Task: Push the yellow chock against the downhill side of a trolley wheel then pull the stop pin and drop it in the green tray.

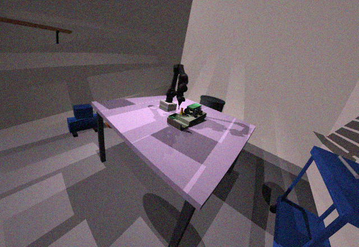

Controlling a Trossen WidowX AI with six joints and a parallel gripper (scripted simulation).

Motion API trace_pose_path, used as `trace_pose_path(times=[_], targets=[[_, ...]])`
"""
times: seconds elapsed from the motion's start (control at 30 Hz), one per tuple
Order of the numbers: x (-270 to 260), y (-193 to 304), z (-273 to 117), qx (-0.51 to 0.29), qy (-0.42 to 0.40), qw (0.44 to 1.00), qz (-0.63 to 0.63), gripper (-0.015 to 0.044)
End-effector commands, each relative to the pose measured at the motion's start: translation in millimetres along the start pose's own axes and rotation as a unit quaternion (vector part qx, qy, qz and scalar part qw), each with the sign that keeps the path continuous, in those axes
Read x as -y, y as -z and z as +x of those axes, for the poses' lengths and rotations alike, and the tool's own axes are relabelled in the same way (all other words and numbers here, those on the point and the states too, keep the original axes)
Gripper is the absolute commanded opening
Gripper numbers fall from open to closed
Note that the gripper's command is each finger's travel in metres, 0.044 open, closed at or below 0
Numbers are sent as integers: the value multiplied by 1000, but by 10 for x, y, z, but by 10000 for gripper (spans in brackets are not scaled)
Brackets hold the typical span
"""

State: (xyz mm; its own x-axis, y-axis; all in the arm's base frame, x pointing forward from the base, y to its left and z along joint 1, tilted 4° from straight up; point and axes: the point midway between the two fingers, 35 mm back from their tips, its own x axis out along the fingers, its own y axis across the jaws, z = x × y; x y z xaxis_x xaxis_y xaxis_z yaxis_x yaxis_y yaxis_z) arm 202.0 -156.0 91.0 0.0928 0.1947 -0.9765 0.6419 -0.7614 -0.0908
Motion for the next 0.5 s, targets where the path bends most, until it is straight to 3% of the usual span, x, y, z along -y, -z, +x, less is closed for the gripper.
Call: trace_pose_path(times=[0.0,0.47], targets=[[7,5,-14,10,-10,999,52,0],[21,31,-15,34,-44,965,257,0]])
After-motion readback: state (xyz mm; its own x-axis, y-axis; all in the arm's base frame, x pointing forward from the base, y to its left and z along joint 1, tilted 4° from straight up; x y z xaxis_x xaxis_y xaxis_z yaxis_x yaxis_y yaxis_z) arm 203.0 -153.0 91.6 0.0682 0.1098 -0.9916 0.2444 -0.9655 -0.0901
